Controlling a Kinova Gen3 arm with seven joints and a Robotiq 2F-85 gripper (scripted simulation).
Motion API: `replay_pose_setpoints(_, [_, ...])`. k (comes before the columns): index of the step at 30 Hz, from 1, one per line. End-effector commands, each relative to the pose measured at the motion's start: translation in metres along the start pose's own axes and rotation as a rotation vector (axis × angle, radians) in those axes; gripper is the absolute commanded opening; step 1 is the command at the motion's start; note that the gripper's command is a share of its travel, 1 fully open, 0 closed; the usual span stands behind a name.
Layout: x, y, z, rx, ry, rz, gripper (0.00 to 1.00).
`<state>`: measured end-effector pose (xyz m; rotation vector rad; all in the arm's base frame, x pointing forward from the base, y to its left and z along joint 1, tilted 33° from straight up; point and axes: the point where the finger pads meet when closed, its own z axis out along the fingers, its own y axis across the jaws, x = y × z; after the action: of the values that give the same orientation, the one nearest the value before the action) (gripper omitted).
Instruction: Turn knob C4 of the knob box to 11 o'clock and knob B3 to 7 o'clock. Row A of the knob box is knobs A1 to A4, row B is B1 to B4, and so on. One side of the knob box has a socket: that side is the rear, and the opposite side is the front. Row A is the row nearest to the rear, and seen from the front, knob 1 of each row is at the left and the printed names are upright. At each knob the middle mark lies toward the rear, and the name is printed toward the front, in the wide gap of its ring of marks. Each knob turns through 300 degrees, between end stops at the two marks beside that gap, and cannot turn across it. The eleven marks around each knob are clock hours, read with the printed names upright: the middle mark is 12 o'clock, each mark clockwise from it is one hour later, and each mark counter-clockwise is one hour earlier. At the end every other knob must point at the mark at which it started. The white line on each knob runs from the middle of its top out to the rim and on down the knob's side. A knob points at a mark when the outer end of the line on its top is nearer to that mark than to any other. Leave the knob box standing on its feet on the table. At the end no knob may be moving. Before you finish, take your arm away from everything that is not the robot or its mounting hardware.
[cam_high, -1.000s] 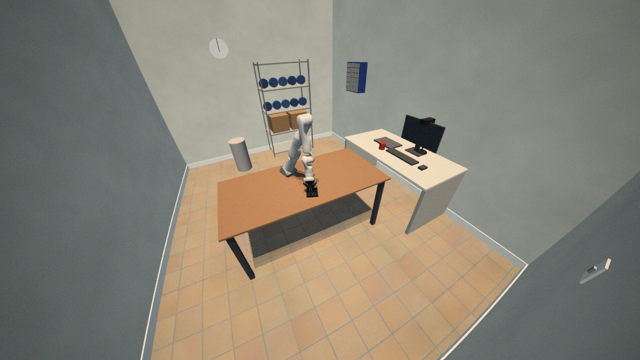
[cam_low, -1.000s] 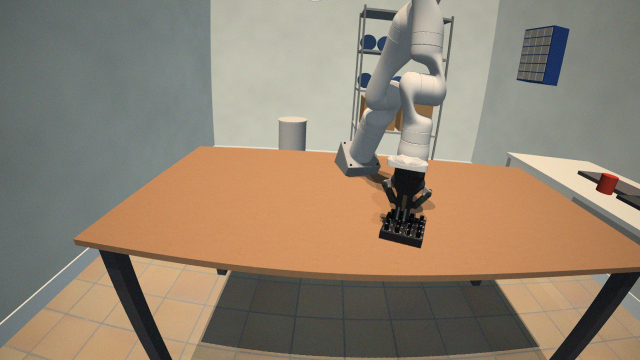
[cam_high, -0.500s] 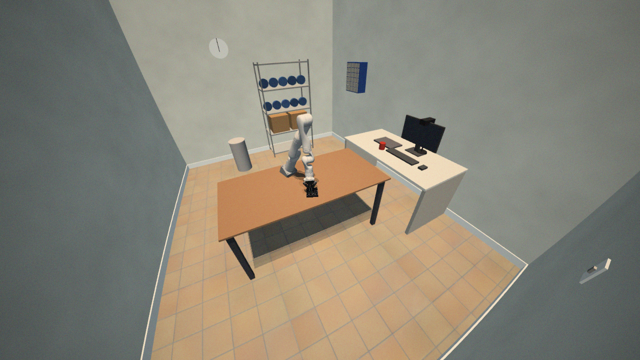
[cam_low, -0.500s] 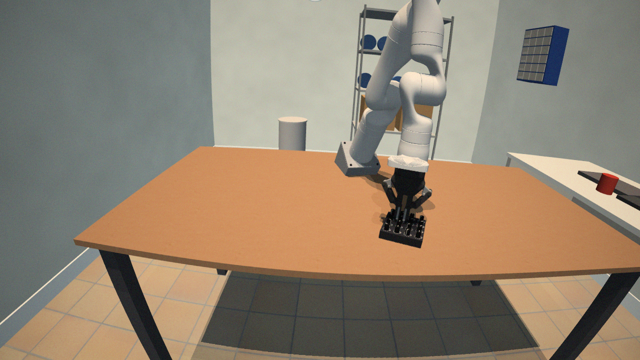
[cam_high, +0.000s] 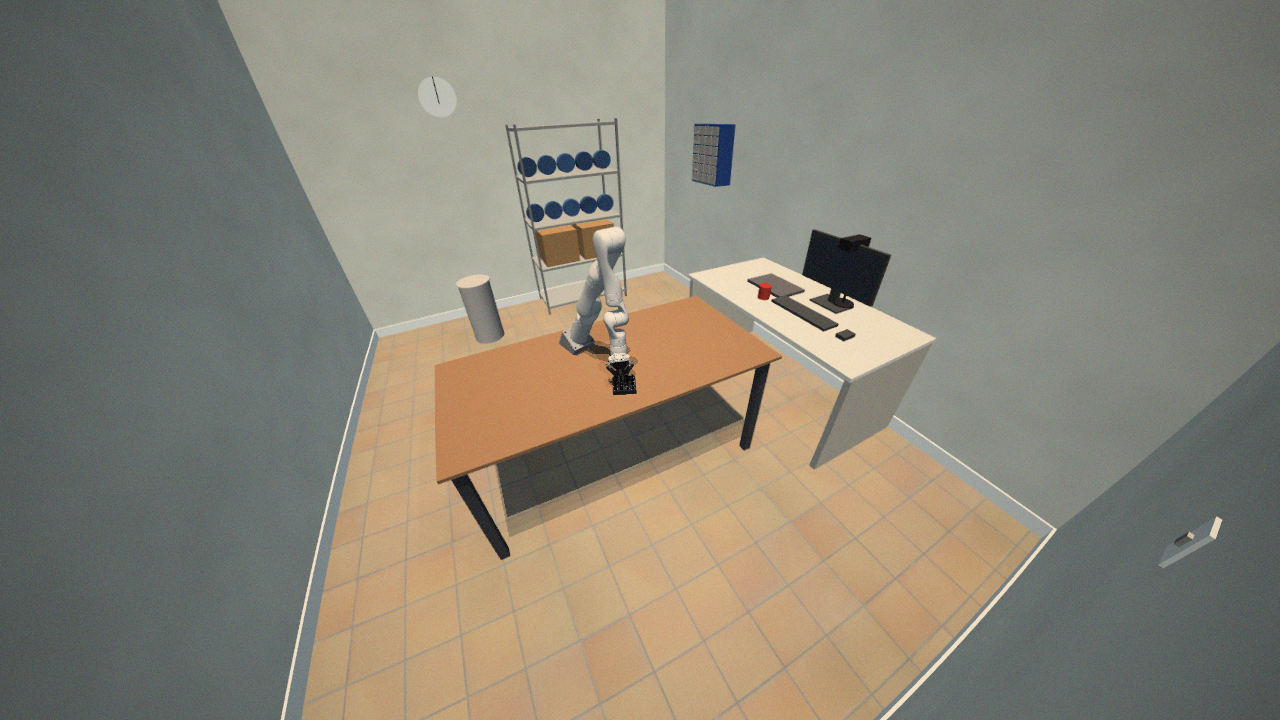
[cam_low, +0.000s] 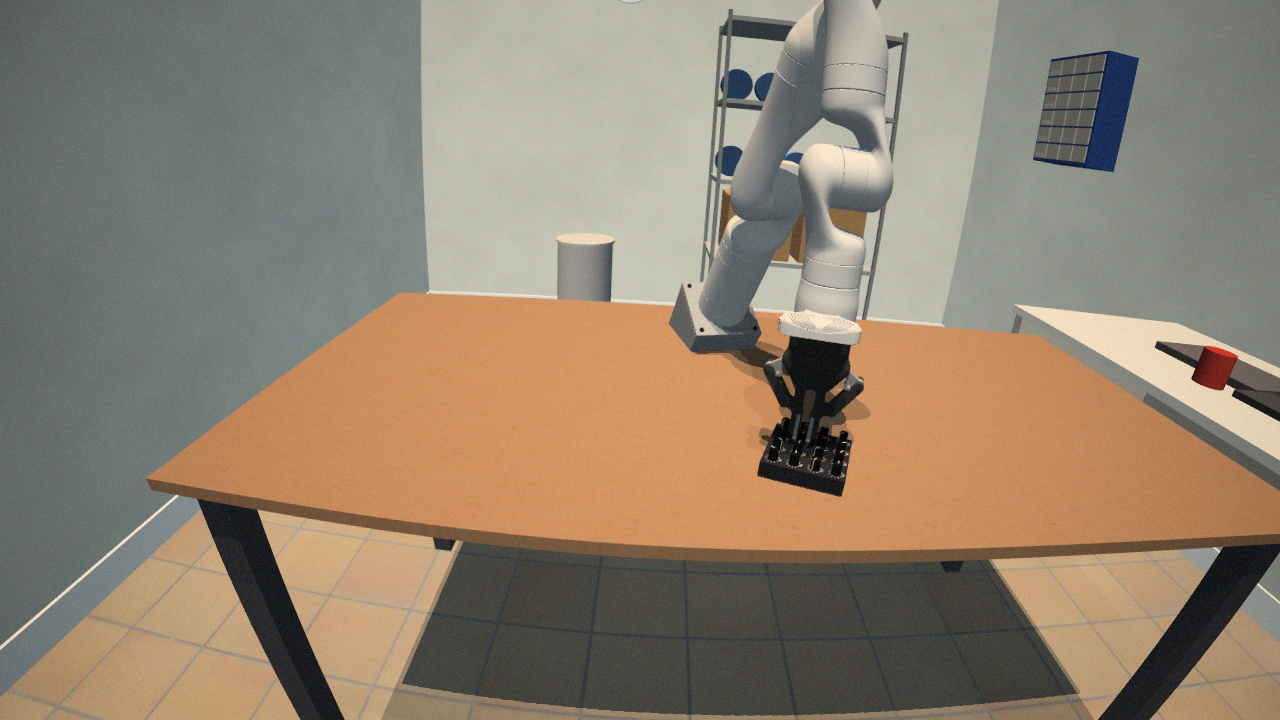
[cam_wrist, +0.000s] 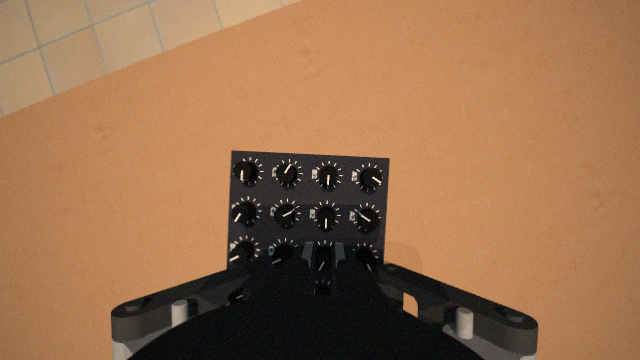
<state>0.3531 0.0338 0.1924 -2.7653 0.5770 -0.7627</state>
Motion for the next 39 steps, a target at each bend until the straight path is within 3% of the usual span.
replay_pose_setpoints(1, [0.0002, -0.0001, -0.0002, 0.001, 0.0, -0.016, 0.08])
replay_pose_setpoints(29, [0.0002, -0.0001, -0.0002, 0.001, 0.001, -0.322, 0.08])
replay_pose_setpoints(39, [0.0002, -0.0001, -0.0002, 0.001, 0.001, -0.5, 0.08])
